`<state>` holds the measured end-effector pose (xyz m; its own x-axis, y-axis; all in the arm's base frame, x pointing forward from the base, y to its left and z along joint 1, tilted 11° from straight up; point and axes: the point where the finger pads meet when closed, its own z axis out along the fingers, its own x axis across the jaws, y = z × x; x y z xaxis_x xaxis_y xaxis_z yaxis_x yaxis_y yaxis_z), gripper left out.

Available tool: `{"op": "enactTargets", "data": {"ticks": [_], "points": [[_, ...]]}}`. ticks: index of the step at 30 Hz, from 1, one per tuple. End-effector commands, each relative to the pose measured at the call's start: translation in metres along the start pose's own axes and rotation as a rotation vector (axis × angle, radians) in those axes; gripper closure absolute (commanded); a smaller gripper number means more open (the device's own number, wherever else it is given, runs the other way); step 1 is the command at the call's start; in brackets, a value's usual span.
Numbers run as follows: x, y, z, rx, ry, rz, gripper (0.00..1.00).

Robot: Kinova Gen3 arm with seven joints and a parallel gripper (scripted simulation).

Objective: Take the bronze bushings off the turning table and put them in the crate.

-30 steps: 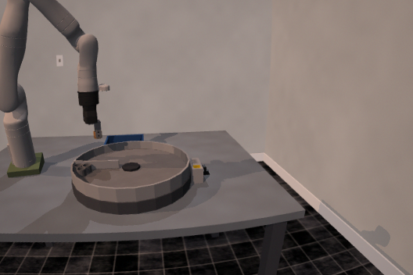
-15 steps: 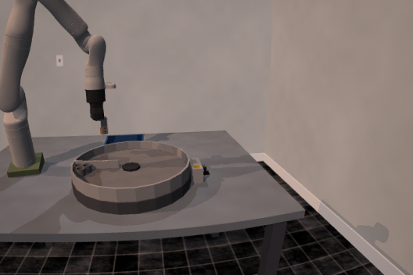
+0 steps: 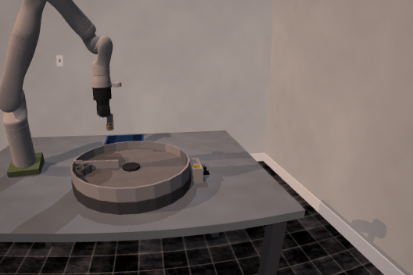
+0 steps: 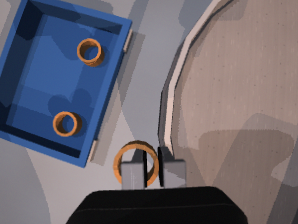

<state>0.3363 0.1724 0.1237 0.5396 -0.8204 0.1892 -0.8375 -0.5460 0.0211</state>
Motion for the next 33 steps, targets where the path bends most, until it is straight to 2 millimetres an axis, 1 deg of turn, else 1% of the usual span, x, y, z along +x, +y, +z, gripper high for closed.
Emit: {"op": "enactTargets", "data": {"ticks": [1, 3, 8, 20, 25, 33], "points": [[-0.001, 0.0, 0.0, -0.001, 0.0, -0.002, 1.0], [-0.001, 0.0, 0.0, -0.001, 0.0, -0.002, 1.0], [-0.044, -0.035, 0.0, 0.0, 0.0, -0.001, 1.0], [-0.044, -0.035, 0.0, 0.0, 0.0, -0.001, 1.0], [-0.088, -0.07, -0.001, 0.001, 0.0, 0.0, 1.0], [-0.088, -0.07, -0.001, 0.001, 0.0, 0.0, 1.0]]}}
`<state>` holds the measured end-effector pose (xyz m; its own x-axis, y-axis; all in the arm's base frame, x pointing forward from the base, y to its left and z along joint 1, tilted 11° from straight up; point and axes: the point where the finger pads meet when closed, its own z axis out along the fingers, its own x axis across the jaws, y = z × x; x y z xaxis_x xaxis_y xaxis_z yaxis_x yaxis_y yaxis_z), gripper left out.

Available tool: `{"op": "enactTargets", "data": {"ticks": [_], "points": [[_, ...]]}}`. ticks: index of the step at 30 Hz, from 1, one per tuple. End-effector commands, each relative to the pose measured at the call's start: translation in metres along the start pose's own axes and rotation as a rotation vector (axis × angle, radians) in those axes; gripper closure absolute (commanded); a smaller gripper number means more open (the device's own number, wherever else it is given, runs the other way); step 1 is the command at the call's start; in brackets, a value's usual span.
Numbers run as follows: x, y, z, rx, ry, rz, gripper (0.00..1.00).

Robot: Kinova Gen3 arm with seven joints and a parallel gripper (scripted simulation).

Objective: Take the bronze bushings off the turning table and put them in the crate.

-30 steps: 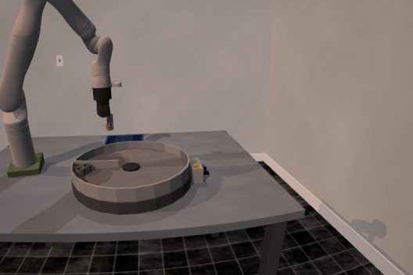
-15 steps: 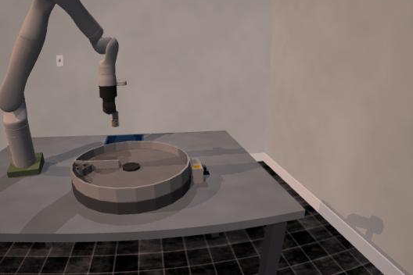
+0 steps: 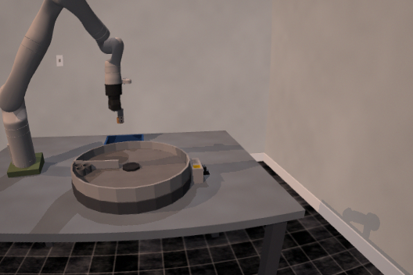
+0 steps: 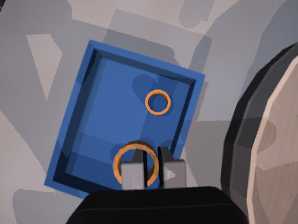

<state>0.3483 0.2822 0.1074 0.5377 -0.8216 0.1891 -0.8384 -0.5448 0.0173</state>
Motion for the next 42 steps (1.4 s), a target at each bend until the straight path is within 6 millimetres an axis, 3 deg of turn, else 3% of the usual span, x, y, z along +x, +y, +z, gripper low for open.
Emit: {"op": "enactTargets", "data": {"ticks": [1, 4, 9, 21, 26, 38, 42], "points": [[-0.001, 0.0, 0.001, -0.002, 0.0, -0.003, 1.0], [-0.001, 0.0, 0.001, -0.002, 0.0, -0.003, 1.0], [-0.002, 0.0, 0.027, -0.003, -0.001, -0.003, 1.0], [-0.002, 0.0, 0.027, -0.003, -0.001, -0.003, 1.0], [-0.002, 0.001, 0.053, -0.004, -0.001, -0.004, 1.0], [-0.002, 0.001, 0.053, -0.004, -0.001, -0.004, 1.0], [-0.003, 0.001, 0.075, -0.005, -0.002, -0.005, 1.0]]}}
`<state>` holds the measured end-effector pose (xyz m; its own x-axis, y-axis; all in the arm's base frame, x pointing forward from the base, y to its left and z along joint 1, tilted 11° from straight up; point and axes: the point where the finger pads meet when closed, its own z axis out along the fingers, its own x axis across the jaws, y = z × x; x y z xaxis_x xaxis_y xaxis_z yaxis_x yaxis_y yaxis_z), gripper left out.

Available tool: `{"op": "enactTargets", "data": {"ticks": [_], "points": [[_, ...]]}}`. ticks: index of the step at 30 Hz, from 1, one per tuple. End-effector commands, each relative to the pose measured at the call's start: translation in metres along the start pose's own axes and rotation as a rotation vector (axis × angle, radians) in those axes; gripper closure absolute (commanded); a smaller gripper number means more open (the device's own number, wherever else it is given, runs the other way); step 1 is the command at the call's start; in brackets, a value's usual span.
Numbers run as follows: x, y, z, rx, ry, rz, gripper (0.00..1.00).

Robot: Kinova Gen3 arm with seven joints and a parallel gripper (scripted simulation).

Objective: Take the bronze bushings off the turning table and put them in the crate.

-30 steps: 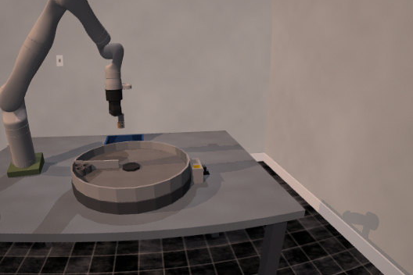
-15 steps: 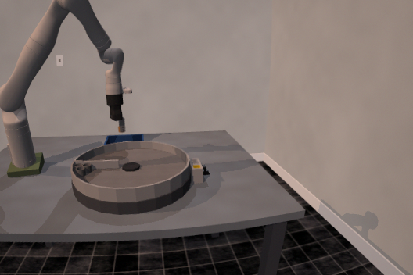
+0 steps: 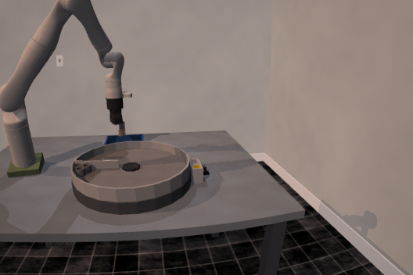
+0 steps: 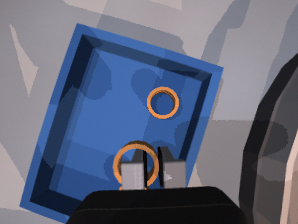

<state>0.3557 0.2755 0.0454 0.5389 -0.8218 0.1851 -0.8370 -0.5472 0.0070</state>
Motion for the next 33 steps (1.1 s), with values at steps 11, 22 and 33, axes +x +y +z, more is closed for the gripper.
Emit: {"op": "enactTargets", "data": {"ticks": [11, 22, 33], "points": [[-0.001, 0.005, 0.017, -0.016, 0.002, -0.004, 1.0], [-0.001, 0.005, 0.026, -0.016, 0.002, -0.004, 1.0], [-0.001, 0.005, 0.031, -0.016, 0.002, -0.004, 1.0]]}}
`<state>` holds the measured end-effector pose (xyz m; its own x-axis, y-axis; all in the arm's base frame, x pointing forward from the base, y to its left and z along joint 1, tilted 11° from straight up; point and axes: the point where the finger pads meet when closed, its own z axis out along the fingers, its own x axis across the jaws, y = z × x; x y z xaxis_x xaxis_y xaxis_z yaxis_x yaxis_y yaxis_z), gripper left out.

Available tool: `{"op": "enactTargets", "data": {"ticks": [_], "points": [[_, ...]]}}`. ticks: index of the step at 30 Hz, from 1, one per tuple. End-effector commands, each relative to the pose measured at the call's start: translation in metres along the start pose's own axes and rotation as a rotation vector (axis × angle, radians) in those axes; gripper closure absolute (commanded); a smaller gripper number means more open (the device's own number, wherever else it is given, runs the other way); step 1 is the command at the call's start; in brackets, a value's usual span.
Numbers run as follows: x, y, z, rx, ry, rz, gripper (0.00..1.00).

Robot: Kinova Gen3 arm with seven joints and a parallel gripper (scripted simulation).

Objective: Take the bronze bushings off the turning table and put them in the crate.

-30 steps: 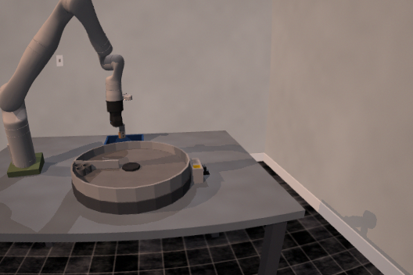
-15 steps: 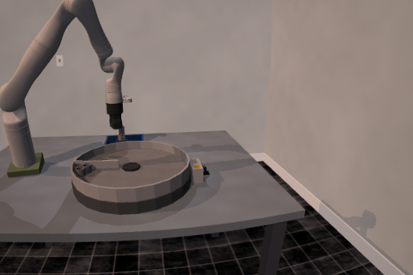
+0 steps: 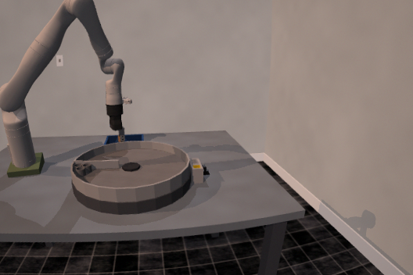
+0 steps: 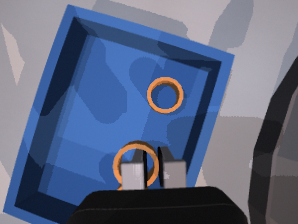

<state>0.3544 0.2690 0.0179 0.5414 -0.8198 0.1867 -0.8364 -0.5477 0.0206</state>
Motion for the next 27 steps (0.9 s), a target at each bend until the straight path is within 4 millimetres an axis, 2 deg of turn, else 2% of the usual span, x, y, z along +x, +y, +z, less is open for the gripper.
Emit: {"op": "enactTargets", "data": {"ticks": [1, 27], "points": [[0.0, 0.001, 0.004, -0.002, 0.0, -0.001, 1.0], [0.0, 0.001, 0.015, -0.002, 0.0, -0.001, 1.0]]}}
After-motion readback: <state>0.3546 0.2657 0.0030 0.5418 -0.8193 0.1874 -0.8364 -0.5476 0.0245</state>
